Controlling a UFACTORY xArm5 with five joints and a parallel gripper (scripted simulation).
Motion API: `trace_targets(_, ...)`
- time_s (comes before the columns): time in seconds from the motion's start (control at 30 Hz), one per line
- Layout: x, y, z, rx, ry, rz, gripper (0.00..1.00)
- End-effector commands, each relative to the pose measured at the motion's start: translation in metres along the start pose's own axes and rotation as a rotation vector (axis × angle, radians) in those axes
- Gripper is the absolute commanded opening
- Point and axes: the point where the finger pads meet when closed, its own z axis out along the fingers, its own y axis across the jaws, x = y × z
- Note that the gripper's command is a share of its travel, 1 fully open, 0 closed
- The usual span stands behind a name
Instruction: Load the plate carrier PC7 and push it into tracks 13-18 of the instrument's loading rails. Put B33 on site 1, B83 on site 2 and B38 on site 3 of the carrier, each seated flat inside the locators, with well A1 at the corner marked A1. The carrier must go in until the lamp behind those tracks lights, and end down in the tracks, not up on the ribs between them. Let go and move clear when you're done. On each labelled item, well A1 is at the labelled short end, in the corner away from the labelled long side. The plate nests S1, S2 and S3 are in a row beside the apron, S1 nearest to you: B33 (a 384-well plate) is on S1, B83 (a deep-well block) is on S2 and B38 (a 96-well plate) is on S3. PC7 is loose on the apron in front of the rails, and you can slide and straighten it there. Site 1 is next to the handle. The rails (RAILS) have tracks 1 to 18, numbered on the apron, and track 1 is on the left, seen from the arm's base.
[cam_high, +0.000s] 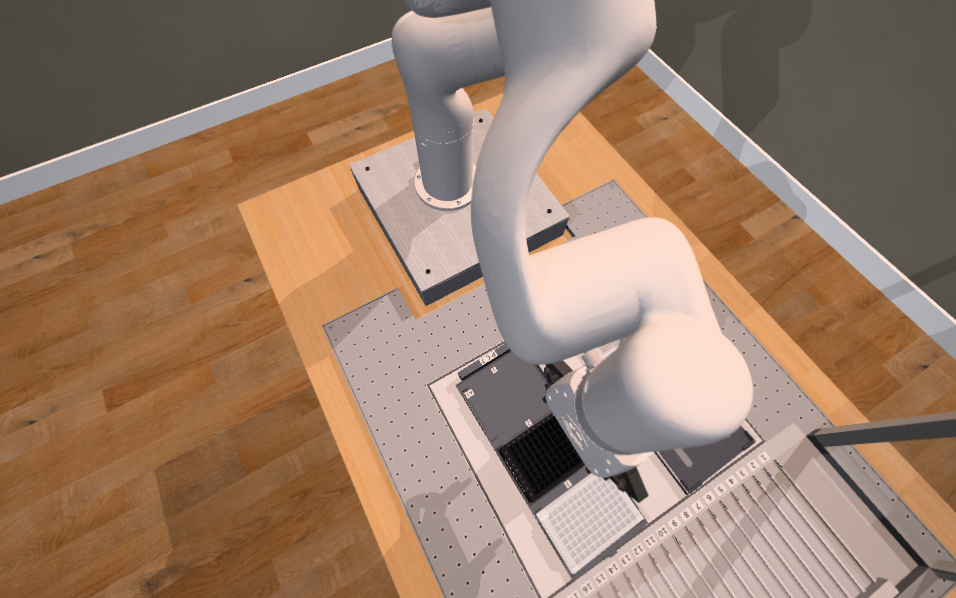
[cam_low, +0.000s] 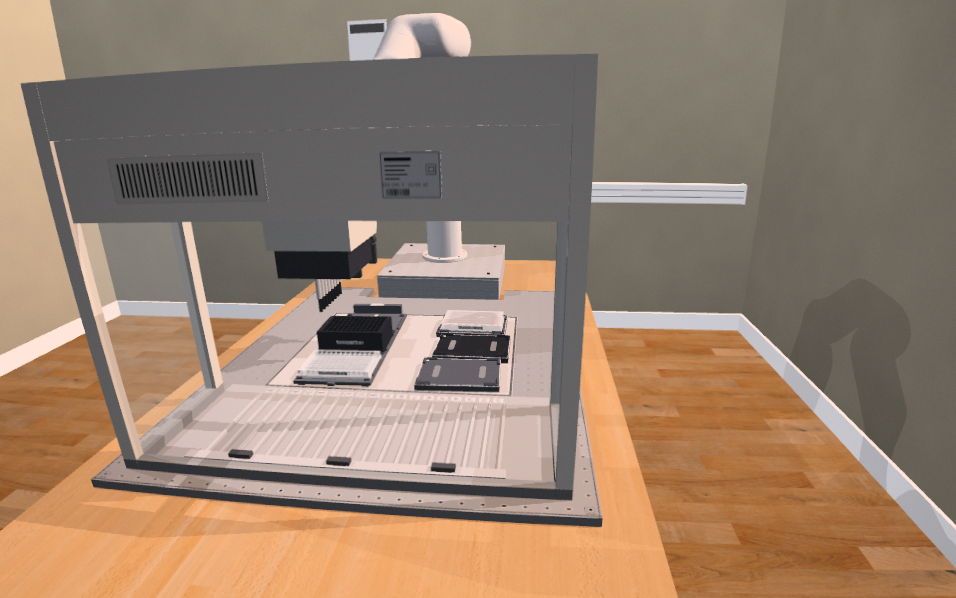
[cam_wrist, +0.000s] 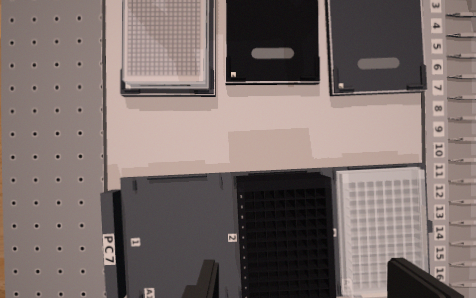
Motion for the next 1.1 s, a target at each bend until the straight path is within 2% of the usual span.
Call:
trace_targets(0.0,0.024,-0.011,0.001,-0.009,0.01,0.007,1.0)
trace_targets(0.1,0.028,-0.014,0.002,-0.009,0.01,0.007,1.0)
trace_targets(1.07,0.147,-0.077,0.017,-0.009,0.011,0.007,1.0)
